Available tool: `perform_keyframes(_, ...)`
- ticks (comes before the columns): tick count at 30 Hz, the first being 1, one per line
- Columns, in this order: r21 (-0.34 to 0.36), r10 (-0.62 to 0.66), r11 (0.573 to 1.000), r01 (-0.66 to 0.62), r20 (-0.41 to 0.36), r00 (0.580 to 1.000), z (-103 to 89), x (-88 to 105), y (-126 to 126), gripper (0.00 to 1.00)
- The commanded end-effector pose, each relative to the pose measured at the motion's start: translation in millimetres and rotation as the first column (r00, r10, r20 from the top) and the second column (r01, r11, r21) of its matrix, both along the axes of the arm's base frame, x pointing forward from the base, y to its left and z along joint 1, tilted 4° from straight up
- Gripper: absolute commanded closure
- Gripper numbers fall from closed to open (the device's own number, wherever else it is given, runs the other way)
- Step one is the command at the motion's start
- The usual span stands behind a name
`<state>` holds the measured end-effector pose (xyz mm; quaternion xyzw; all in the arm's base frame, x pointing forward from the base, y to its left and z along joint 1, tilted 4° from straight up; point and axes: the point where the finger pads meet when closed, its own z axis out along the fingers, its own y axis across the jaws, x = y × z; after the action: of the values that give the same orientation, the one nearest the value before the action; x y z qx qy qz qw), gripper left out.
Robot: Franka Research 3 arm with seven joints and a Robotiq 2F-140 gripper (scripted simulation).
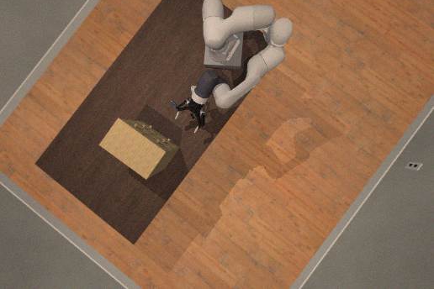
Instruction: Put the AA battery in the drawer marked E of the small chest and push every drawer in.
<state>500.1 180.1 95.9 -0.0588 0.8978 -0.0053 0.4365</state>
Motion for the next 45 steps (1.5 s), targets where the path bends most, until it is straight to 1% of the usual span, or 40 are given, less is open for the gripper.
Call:
perform_keyframes(1,0.001,0.014,1.0,-0.014,0.005,1.0,-15.6,2.1,2.0,0.0)
perform_keyframes(5,0.001,0.014,1.0,-0.014,0.005,1.0,-30.5,2.7,1.2,0.0)
perform_keyframes(10,0.001,0.014,1.0,-0.014,0.005,1.0,-34.9,2.9,0.9,0.0)
perform_keyframes(45,0.001,0.014,1.0,-0.014,0.005,1.0,-35.3,2.9,0.9,0.0)
